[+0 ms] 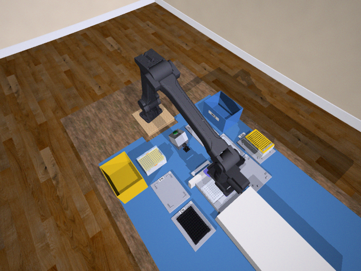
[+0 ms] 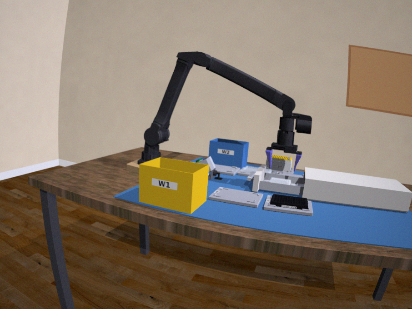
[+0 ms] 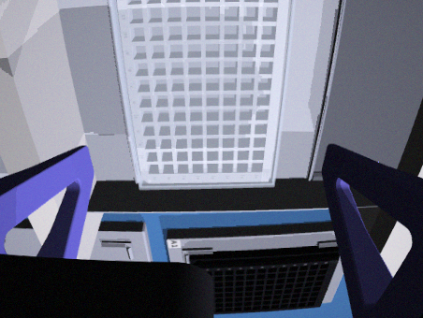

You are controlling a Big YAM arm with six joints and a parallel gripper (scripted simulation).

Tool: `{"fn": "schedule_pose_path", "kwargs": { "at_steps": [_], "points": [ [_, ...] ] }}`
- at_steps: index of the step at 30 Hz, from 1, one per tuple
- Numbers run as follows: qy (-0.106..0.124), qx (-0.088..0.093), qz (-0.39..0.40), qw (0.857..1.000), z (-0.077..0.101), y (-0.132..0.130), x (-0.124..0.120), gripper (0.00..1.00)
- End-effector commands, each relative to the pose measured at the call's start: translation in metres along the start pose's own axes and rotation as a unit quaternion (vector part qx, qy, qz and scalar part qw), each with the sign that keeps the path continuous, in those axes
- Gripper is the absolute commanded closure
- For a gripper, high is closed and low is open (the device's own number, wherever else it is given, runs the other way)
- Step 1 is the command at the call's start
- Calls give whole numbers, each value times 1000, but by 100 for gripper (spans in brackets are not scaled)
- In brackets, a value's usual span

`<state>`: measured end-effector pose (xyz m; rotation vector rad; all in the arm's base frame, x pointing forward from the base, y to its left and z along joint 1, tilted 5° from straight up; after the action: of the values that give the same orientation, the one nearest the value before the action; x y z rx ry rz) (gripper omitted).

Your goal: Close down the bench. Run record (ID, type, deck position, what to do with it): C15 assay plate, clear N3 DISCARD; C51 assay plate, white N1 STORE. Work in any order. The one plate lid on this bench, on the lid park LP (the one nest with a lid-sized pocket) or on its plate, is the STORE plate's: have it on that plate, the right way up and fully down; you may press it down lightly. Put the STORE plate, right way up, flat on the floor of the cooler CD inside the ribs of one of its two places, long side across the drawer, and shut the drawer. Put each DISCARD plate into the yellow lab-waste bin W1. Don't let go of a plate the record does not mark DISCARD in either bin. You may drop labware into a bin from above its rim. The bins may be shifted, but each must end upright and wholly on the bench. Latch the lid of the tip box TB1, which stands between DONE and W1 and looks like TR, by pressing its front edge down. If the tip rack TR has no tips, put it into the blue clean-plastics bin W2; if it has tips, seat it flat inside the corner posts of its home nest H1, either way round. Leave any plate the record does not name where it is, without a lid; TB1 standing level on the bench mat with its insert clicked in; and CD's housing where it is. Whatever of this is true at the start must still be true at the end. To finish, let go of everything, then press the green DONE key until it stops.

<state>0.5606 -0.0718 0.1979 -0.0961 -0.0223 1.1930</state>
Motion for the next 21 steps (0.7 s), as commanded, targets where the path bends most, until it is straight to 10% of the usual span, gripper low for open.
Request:
{"fn": "schedule_pose_path", "kwargs": {
  "at_steps": [1,5,12,21],
  "points": [
    [-1,6,4,1000,2,2,9,0],
    [-13,-36,1,999,47,-10,10,0],
    [-6,-14,3,1000,36,-2,9,0],
    [-11,-31,2,999,59,-10,10,0]
  ]
}}
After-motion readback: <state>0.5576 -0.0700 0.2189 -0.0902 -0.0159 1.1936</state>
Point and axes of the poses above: the point where the finger pads meet when closed, its own z axis back along the fingers, its own y axis across the jaws, x = y × z, the point moved 10 cm from there along z, back along the fingers, and after that the axes turned 14 degrees about -z, right-handed, at the moved point
